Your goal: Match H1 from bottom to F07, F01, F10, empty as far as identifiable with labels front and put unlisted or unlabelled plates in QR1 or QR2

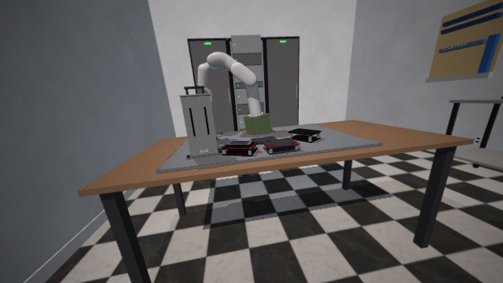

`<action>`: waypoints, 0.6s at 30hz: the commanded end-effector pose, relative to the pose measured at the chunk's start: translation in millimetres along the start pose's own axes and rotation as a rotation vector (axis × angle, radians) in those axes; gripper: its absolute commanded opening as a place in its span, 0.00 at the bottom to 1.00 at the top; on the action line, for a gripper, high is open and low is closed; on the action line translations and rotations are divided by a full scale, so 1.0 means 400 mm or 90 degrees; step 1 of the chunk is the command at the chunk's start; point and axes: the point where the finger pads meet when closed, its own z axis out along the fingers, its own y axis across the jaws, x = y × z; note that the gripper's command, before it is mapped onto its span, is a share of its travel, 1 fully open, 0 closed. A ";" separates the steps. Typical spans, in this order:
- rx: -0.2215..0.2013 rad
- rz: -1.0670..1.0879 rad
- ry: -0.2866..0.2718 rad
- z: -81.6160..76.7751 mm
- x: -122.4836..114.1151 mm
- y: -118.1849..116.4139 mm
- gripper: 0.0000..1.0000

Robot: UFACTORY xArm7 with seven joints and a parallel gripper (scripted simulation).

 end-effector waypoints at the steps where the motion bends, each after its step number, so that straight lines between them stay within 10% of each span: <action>1: 0.000 -0.002 -0.001 0.018 0.014 0.002 1.00; 18: 0.000 -0.002 -0.001 0.105 0.065 0.001 1.00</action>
